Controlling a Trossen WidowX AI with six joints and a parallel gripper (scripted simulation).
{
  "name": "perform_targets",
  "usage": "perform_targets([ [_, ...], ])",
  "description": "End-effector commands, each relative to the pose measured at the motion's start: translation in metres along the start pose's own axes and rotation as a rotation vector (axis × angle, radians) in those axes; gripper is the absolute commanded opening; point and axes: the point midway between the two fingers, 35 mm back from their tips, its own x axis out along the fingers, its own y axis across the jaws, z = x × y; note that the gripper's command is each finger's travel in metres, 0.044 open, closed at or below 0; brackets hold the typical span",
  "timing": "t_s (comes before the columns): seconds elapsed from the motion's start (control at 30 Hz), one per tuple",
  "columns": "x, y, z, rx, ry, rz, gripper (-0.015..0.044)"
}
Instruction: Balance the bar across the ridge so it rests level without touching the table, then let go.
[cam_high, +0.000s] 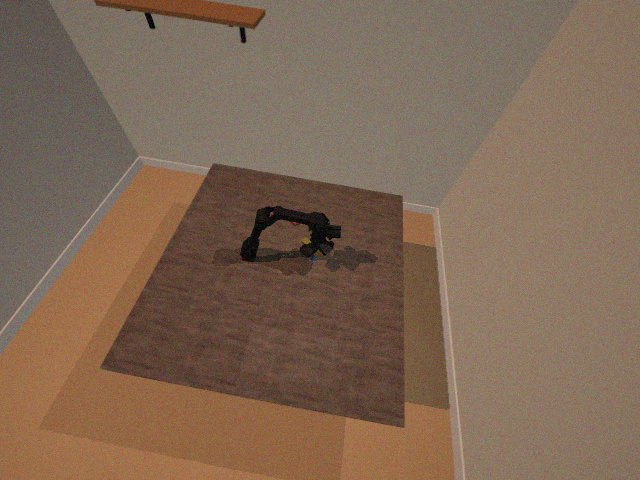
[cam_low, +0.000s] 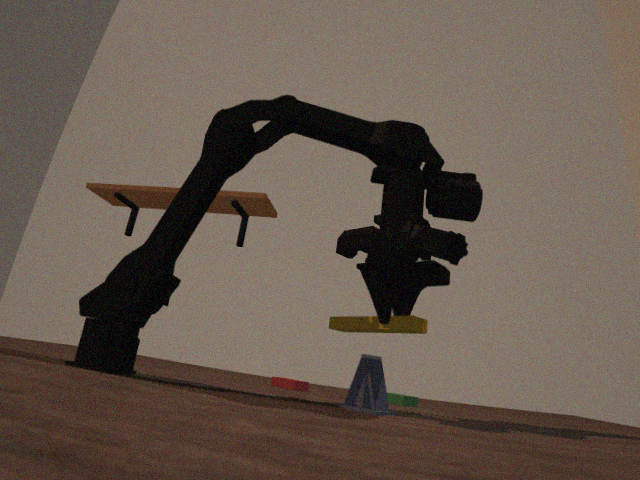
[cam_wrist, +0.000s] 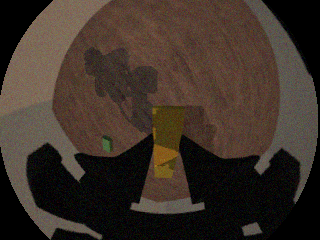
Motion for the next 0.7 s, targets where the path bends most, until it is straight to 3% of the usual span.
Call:
perform_targets([
  [0.0,0.006,0.0,0.0,0.004,-0.003,-0.002,0.0],
  [0.67,0.025,-0.001,0.0,0.004,-0.003,-0.002,0.0],
])
